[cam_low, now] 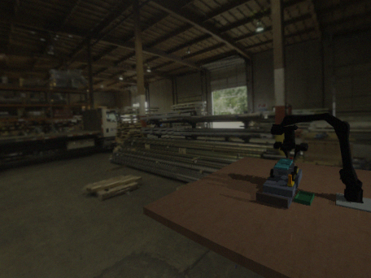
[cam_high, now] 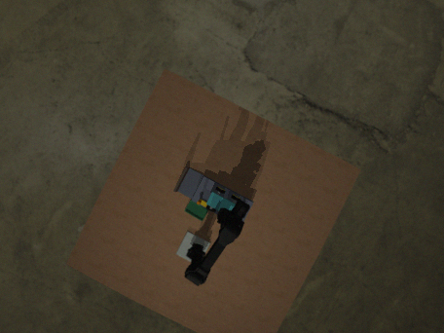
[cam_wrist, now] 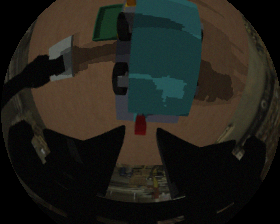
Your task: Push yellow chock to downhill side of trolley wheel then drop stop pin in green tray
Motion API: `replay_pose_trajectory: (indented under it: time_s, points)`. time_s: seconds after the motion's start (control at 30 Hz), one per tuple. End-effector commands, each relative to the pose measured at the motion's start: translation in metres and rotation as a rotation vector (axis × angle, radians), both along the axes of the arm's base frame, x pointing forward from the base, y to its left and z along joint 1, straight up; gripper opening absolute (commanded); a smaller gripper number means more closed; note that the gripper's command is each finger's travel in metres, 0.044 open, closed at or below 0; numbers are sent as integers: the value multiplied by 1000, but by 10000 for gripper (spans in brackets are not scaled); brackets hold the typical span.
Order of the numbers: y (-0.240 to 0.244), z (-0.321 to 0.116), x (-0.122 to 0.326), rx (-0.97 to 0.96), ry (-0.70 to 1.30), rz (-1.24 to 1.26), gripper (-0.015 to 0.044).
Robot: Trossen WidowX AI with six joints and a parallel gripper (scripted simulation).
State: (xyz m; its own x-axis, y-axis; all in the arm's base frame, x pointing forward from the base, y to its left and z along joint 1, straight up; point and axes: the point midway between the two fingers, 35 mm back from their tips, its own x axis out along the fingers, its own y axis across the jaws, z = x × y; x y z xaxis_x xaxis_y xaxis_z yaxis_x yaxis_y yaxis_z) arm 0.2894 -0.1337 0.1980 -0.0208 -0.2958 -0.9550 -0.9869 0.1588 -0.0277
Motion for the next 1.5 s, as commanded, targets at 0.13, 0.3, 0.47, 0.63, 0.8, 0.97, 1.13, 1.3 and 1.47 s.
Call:
replay_pose_trajectory:
  time_s: [0.13,0.3,0.47,0.63,0.8,0.97,1.13,1.3,1.47]
  points:
    - [-3,-10,0,-2,4,5,190]
    - [-6,-17,0,-2,4,5,190]
    - [-8,-25,0,-2,4,5,190]
    - [-10,-32,-1,-2,4,5,190]
    - [-12,-39,-2,-2,4,5,190]
    - [-11,-36,-1,-2,1,0,85]
    - [-11,-36,-1,-2,1,0,32]
    - [-11,-35,-1,-2,1,0,0]
    - [-11,-33,-1,-2,2,2,0]
